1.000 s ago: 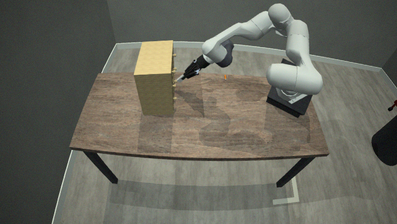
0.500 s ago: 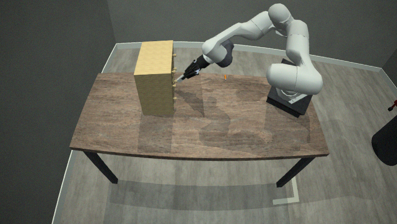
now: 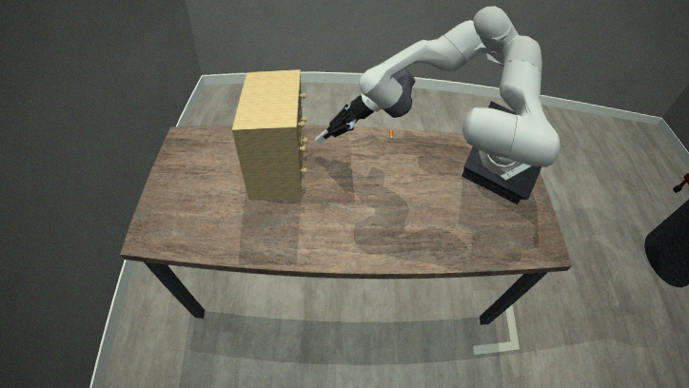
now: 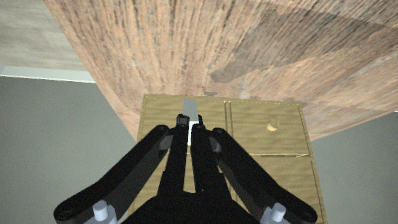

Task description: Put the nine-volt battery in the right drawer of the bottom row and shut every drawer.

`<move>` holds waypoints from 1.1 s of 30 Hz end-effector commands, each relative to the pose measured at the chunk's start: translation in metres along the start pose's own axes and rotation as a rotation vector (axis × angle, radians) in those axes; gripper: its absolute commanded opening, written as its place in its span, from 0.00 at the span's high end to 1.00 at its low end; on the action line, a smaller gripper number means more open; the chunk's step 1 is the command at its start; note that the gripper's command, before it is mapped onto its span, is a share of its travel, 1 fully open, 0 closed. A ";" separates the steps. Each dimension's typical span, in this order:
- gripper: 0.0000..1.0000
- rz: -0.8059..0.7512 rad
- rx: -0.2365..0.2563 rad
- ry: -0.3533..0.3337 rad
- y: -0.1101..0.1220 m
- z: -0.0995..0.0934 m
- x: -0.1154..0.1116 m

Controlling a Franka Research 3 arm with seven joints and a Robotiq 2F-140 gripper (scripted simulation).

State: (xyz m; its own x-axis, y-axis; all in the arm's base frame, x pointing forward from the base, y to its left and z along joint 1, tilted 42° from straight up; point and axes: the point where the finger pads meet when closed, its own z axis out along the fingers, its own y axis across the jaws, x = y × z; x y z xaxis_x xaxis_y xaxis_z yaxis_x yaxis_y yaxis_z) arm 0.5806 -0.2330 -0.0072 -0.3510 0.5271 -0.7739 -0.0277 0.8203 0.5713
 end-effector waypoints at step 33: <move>0.90 -0.022 0.007 0.007 -0.002 -0.116 -0.010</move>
State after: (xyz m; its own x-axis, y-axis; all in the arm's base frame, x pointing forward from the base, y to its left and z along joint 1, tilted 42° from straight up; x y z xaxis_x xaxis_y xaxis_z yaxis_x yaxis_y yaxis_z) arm 0.4783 -0.2686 0.0267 -0.3395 0.4978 -0.7981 -0.0179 0.8449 0.5346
